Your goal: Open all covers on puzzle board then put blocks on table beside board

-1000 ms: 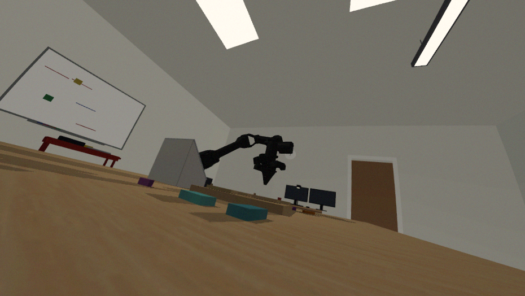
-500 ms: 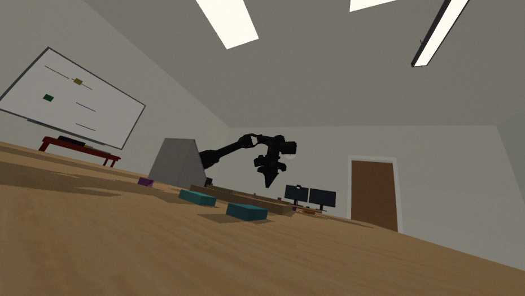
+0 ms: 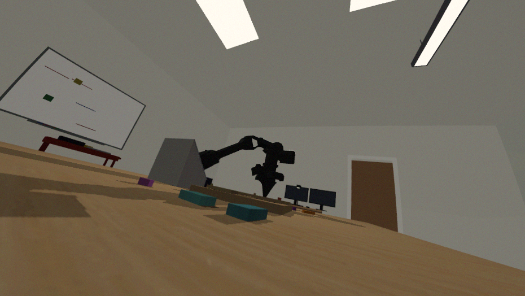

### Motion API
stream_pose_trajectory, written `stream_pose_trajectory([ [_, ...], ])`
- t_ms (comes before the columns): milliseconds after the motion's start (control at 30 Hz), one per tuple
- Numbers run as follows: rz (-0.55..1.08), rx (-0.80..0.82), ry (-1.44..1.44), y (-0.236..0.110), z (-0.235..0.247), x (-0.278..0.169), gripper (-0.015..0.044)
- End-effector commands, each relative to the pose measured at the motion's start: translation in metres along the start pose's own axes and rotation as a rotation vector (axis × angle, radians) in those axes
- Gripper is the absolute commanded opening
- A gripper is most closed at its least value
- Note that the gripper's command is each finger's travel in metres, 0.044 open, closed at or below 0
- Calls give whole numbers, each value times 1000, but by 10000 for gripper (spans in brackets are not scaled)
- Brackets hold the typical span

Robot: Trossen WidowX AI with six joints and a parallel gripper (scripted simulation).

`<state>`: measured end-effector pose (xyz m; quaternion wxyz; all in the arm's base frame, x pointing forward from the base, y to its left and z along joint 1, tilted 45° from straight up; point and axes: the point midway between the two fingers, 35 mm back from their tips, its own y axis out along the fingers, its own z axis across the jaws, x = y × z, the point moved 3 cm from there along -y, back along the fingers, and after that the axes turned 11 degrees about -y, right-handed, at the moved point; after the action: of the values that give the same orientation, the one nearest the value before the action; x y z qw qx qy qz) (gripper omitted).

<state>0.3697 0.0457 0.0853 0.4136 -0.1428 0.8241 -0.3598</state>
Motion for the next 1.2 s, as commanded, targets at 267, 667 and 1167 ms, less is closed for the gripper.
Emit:
stream_pose_trajectory([
  [267, 2, -7, 8, 11, -2, 0, 0],
  [667, 2, -7, 8, 13, 6, -4, 0],
  [1167, 2, -6, 2, 6, 9, -4, 0],
])
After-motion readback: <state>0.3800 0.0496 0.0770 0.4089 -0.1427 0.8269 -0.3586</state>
